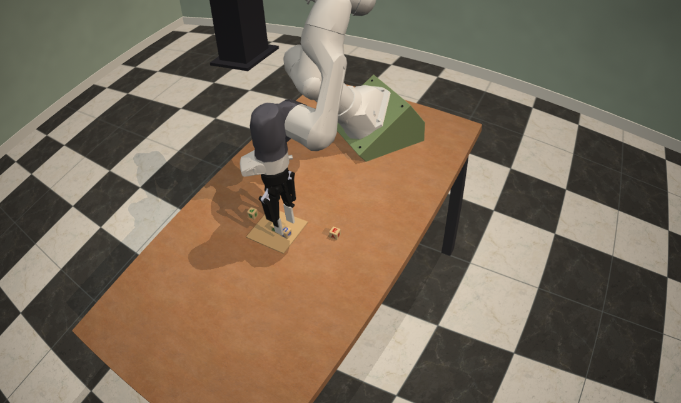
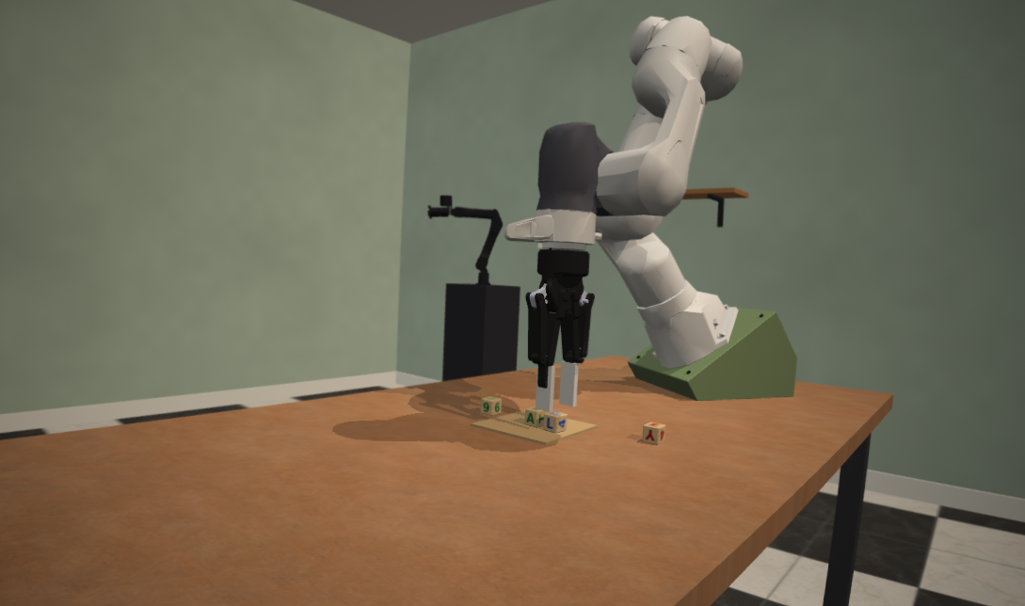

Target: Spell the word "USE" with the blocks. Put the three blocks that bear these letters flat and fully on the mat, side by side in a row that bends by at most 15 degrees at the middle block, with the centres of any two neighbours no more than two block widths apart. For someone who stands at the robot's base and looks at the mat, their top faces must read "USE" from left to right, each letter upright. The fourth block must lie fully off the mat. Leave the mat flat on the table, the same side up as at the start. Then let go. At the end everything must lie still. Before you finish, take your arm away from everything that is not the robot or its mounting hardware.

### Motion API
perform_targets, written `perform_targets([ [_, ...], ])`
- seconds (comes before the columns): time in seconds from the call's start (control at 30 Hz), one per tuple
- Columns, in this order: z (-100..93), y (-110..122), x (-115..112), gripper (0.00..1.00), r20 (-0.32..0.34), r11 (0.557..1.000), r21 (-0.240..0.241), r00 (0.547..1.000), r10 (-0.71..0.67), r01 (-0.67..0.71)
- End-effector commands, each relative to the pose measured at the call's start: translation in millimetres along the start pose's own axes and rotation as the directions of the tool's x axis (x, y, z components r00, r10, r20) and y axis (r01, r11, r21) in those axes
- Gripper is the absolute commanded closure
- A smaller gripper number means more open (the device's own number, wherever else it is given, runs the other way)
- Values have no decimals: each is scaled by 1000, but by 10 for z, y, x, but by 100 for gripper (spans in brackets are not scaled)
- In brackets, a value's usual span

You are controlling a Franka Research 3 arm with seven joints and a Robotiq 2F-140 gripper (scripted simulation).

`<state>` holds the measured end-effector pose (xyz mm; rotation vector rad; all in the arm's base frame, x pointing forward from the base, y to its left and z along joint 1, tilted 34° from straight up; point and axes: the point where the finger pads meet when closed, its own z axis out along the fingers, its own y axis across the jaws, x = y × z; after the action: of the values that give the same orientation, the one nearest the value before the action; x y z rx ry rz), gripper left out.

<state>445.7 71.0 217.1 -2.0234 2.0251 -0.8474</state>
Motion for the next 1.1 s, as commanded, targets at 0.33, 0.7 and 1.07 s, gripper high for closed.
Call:
perform_targets([
  [0.33,38,-14,-5,69,1,1000,2,1000,-4,4],
  [0.7,240,-14,-5,69,1,1000,2,1000,-4,4],
  [1.07,322,-14,-5,69,1,1000,2,1000,-4,4],
])
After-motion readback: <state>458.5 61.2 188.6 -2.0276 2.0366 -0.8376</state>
